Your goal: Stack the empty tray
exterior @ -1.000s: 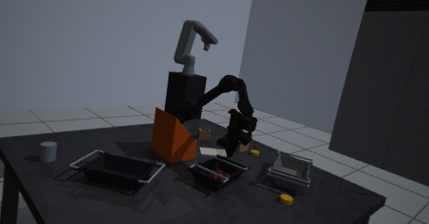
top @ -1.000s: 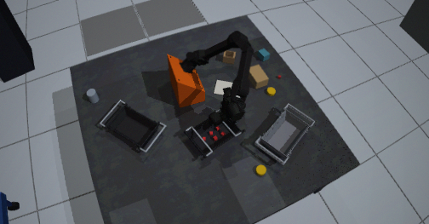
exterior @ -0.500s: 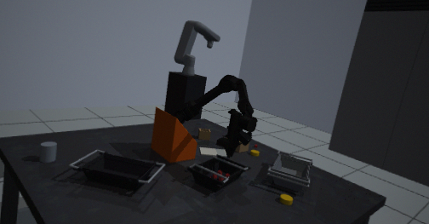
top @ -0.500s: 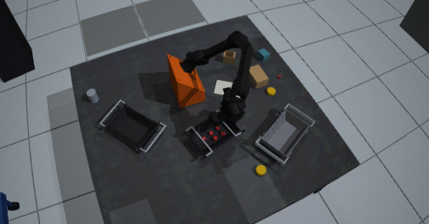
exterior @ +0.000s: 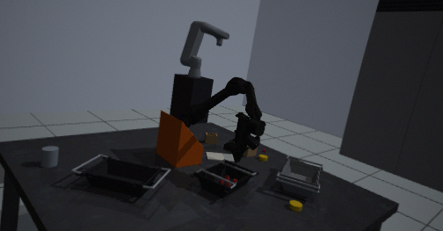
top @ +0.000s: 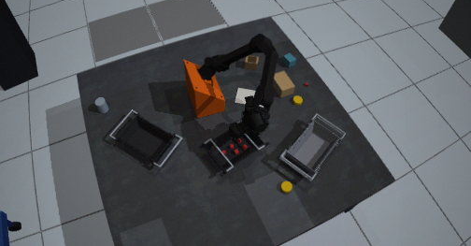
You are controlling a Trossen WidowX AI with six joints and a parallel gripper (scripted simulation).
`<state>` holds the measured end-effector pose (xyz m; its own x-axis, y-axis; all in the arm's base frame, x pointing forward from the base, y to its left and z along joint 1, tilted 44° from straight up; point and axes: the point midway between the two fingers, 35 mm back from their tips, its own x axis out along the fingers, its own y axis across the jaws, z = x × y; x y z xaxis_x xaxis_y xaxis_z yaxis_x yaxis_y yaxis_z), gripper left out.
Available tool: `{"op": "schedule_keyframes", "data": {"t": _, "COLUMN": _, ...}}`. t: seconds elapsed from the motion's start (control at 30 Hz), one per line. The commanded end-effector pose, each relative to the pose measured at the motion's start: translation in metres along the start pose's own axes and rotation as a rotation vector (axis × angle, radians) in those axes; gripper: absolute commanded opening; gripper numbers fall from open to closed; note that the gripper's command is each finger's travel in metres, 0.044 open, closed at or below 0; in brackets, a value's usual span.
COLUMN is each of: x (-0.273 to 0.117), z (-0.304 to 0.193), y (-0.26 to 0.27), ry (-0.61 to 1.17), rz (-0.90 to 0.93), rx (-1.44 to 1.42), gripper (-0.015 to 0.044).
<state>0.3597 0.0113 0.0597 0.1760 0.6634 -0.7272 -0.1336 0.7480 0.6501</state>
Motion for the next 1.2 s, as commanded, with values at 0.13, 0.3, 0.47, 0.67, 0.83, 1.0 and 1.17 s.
{"op": "schedule_keyframes", "data": {"t": 0.13, "x": 0.0, "z": 0.0, "y": 0.0, "ry": 0.0, "rz": 0.0, "rx": 0.0, "gripper": 0.0084}}
{"op": "schedule_keyframes", "data": {"t": 0.3, "x": 0.0, "z": 0.0, "y": 0.0, "ry": 0.0, "rz": 0.0, "rx": 0.0, "gripper": 0.0058}}
{"op": "schedule_keyframes", "data": {"t": 0.47, "x": 0.0, "z": 0.0, "y": 0.0, "ry": 0.0, "rz": 0.0, "rx": 0.0, "gripper": 0.0}}
{"op": "schedule_keyframes", "data": {"t": 0.67, "x": 0.0, "z": 0.0, "y": 0.0, "ry": 0.0, "rz": 0.0, "rx": 0.0, "gripper": 0.0}}
{"op": "schedule_keyframes", "data": {"t": 0.83, "x": 0.0, "z": 0.0, "y": 0.0, "ry": 0.0, "rz": 0.0, "rx": 0.0, "gripper": 0.0}}
{"op": "schedule_keyframes", "data": {"t": 1.0, "x": 0.0, "z": 0.0, "y": 0.0, "ry": 0.0, "rz": 0.0, "rx": 0.0, "gripper": 0.0}}
{"op": "schedule_keyframes", "data": {"t": 1.17, "x": 0.0, "z": 0.0, "y": 0.0, "ry": 0.0, "rz": 0.0, "rx": 0.0, "gripper": 0.0}}
